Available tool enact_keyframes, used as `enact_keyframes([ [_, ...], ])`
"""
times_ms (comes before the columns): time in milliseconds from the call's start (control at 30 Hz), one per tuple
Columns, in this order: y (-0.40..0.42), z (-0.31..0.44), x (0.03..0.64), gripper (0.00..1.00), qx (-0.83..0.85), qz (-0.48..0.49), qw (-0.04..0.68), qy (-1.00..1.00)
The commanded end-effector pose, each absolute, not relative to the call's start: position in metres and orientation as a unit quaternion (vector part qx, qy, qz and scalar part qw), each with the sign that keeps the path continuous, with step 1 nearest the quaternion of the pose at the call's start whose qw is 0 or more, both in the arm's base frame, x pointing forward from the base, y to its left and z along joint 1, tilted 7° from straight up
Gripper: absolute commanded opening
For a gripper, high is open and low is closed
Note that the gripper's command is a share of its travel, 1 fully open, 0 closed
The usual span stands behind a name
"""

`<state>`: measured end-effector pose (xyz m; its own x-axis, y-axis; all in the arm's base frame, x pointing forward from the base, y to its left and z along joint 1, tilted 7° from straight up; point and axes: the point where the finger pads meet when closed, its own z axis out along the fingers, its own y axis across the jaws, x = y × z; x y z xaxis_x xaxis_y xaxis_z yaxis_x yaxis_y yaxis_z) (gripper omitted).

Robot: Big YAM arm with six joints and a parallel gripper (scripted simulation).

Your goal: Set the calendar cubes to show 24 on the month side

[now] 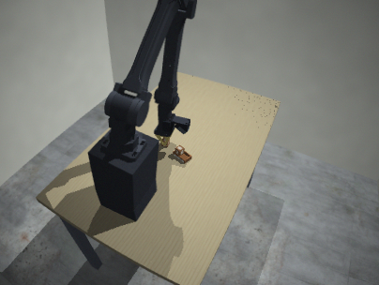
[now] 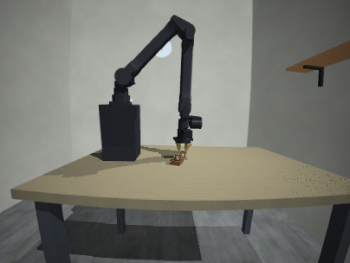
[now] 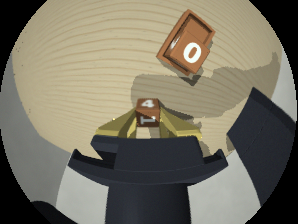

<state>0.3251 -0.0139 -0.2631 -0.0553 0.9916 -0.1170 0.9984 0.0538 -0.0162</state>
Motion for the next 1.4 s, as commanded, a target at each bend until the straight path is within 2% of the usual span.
enact_keyframes([
  [0,-0.0129,-0.2601,0.3373,0.25,0.679,-0.037,0.048,0.731],
  [1167,-0.0129,-0.2601,0.3373,0.25,0.679,-0.037,0.048,0.731],
  [1300,-0.0129,-0.2601,0.3373,0.32,0.679,-0.037,0.048,0.731],
  [1367,-0.0129,-0.2601,0.3373,0.32,0.679,-0.037,0.048,0.731],
])
